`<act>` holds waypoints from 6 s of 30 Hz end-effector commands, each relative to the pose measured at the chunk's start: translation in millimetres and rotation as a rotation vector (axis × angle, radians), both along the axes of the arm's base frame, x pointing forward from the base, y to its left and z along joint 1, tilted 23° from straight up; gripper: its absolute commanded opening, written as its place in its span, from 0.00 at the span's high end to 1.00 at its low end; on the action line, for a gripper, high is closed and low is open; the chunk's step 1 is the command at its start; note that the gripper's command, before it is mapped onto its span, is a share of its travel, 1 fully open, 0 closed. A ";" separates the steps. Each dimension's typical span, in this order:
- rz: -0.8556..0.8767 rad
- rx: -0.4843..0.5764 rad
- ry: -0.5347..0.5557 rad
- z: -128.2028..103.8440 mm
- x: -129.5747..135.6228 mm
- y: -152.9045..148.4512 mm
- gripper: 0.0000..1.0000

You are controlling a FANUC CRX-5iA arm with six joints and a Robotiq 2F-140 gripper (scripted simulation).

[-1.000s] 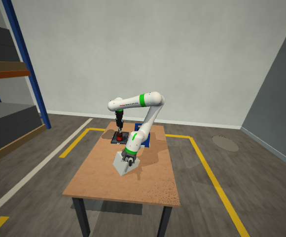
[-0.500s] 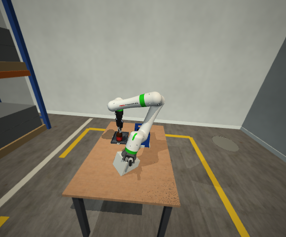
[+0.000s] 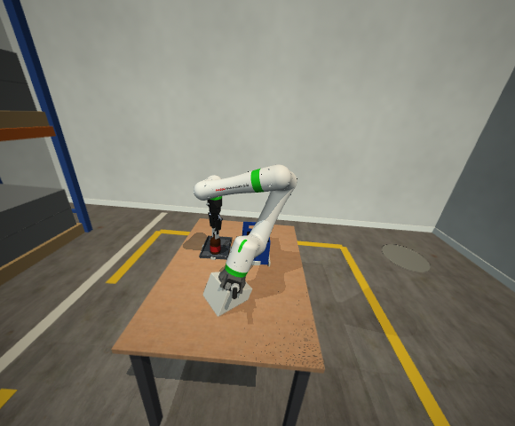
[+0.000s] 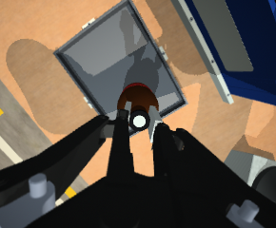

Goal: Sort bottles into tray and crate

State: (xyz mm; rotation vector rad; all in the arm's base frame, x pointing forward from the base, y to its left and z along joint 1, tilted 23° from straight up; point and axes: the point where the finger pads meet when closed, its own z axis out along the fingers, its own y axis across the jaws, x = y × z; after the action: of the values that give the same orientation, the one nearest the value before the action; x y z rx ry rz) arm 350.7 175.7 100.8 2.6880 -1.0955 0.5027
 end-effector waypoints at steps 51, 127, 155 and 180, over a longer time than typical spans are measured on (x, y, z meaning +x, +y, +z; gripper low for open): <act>0.000 0.000 0.000 0.1 0.0 0.3 0.00; 0.000 0.000 0.000 49.1 -12.5 16.3 0.00; 0.000 0.000 0.000 101.4 -26.0 33.5 0.00; 0.000 0.000 0.000 128.4 -32.9 42.3 0.00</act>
State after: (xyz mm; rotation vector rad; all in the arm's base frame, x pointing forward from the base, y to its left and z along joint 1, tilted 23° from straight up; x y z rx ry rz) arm 317.8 217.9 229.0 2.6879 -1.0957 0.5029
